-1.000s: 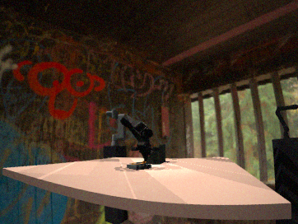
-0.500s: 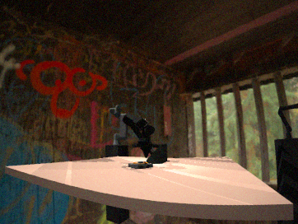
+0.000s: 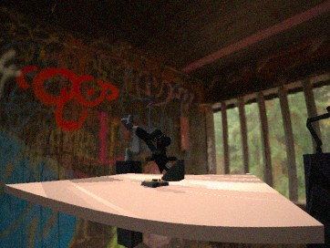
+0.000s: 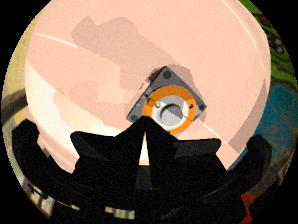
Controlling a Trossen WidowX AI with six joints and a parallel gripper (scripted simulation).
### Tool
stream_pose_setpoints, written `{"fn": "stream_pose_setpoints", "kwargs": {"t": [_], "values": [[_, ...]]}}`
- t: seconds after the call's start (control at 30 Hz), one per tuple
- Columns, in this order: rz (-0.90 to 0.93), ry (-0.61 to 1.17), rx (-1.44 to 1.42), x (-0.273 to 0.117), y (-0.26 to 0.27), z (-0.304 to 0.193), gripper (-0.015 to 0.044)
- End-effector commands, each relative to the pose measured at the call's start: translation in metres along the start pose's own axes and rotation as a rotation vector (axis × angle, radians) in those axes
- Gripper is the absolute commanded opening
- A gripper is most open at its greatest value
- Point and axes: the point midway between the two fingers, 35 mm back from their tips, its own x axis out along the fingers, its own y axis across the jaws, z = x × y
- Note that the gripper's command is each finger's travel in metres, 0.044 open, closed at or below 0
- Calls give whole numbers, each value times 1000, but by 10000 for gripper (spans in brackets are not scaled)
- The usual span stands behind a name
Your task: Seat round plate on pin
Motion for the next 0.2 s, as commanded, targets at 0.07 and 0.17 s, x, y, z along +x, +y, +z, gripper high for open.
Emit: {"fn": "stream_pose_setpoints", "kwargs": {"t": [0.07,0.17], "values": [[0,-1,-5,0,0,0,0],[0,-1,-5,0,0,0,0]]}}
